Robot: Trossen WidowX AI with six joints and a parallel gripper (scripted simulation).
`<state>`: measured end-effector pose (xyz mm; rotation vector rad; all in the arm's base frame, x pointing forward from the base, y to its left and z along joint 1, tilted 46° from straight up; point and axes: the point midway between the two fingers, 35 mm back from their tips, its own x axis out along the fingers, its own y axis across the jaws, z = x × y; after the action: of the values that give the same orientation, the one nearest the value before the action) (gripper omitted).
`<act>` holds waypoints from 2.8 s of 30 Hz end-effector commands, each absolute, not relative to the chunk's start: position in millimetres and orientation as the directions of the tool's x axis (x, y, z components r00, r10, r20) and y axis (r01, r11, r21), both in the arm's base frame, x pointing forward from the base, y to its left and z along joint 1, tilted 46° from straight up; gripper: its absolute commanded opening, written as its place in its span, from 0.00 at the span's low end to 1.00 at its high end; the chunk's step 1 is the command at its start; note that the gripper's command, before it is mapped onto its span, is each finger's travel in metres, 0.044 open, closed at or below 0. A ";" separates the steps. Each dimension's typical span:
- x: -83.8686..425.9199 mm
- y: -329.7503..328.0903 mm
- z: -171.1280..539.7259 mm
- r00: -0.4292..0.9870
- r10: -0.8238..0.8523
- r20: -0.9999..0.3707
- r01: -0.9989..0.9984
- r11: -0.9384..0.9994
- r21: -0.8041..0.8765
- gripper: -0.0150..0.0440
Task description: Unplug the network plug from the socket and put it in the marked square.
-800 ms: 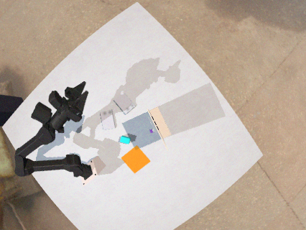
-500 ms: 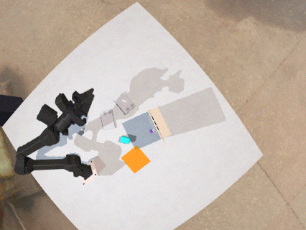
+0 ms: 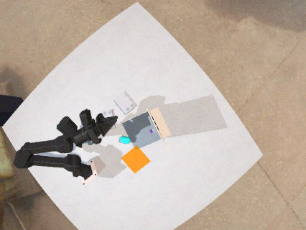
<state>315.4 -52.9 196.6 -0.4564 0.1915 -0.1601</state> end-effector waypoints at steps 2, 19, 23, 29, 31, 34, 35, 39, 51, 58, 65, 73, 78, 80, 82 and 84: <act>302.5 -66.7 150.7 0.939 -0.253 -0.233 0.078 0.817 -0.572 0.52; 278.4 -81.4 97.2 0.886 -0.319 -0.336 -0.006 0.718 -0.696 0.52; 287.1 -82.8 97.7 0.886 -0.319 -0.336 -0.006 0.718 -0.696 0.52; 301.1 -85.1 97.0 0.886 -0.319 -0.335 -0.005 0.718 -0.696 0.52; 305.8 -85.8 96.4 0.887 -0.319 -0.335 -0.005 0.718 -0.696 0.52; 313.0 -86.8 95.0 0.887 -0.319 -0.335 -0.005 0.718 -0.697 0.52; 315.4 -87.2 94.5 0.887 -0.319 -0.335 -0.005 0.718 -0.697 0.52; 324.9 -88.5 91.7 0.887 -0.319 -0.334 -0.004 0.717 -0.697 0.52; 341.4 -90.9 87.4 0.887 -0.319 -0.333 -0.004 0.717 -0.697 0.52; 350.5 -92.4 86.8 0.887 -0.319 -0.333 -0.003 0.718 -0.696 0.52; 359.6 -93.9 85.8 0.887 -0.319 -0.333 -0.003 0.718 -0.696 0.52; 370.1 -95.4 84.2 0.887 -0.319 -0.332 -0.002 0.718 -0.696 0.52; 376.6 -96.3 82.9 0.888 -0.319 -0.332 -0.002 0.718 -0.697 0.52; 379.2 -96.7 82.4 0.888 -0.319 -0.332 -0.002 0.717 -0.697 0.52; 381.8 -97.1 81.8 0.888 -0.319 -0.331 -0.002 0.717 -0.697 0.52; 384.4 -97.4 81.1 0.888 -0.319 -0.331 -0.002 0.717 -0.697 0.52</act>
<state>378.4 -96.3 81.1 -0.7577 0.4584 -0.1776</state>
